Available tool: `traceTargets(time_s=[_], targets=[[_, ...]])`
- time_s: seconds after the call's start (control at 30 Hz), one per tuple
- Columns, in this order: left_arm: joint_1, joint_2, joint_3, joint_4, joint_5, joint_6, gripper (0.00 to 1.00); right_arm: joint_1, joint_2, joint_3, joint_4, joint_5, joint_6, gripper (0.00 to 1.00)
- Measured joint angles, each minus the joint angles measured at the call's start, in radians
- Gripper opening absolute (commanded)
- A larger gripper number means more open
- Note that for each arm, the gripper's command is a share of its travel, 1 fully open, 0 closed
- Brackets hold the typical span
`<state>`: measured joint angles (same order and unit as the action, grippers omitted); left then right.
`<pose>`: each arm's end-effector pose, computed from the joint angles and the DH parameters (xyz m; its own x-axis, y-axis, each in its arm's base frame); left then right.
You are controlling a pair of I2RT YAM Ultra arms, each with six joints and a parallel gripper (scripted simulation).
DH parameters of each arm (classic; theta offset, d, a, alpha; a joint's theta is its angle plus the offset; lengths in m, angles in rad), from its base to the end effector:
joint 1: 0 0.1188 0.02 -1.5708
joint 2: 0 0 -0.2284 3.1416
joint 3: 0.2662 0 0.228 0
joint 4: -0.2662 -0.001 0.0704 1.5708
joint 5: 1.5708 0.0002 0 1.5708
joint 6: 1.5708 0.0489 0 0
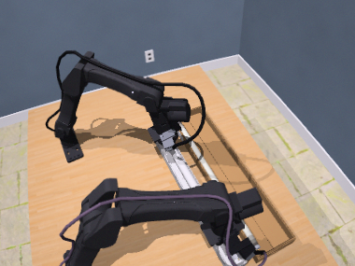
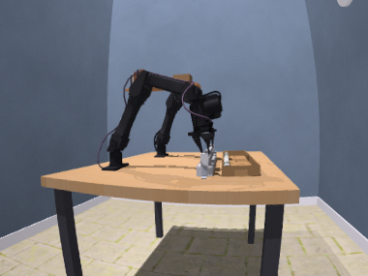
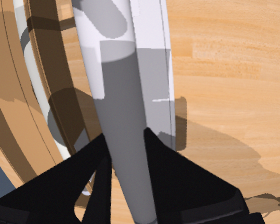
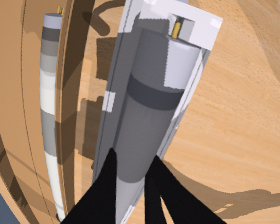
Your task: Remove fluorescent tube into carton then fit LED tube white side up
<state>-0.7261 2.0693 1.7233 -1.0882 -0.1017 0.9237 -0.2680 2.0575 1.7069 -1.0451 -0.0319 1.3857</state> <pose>0.2825 -0.2429 0.1833 0.0722 0.9974 -0.0019 0.9830 -0.0708 0.1693 0.3619 -0.0967 0.1840 0.0801 0.9968 -0.0012 0.9811 -0.0787 0.1770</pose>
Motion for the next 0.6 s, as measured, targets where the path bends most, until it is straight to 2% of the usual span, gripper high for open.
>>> traceTargets(time_s=[0.53, 0.57, 0.6], targets=[[0.0, 0.0, -0.01, 0.012, 0.0, 0.0, 0.11, 0.0, 0.003, -0.011, 0.013, 0.0, 0.0, 0.11], [0.0, 0.001, -0.01, 0.012, 0.0, 0.0, 0.49, 0.0, 0.003, -0.011, 0.013, 0.0, 0.0, 0.11], [0.0, 0.001, -0.01, 0.012, 0.0, 0.0, 0.49, 0.0, 0.003, -0.011, 0.012, 0.0, 0.0, 0.11]])
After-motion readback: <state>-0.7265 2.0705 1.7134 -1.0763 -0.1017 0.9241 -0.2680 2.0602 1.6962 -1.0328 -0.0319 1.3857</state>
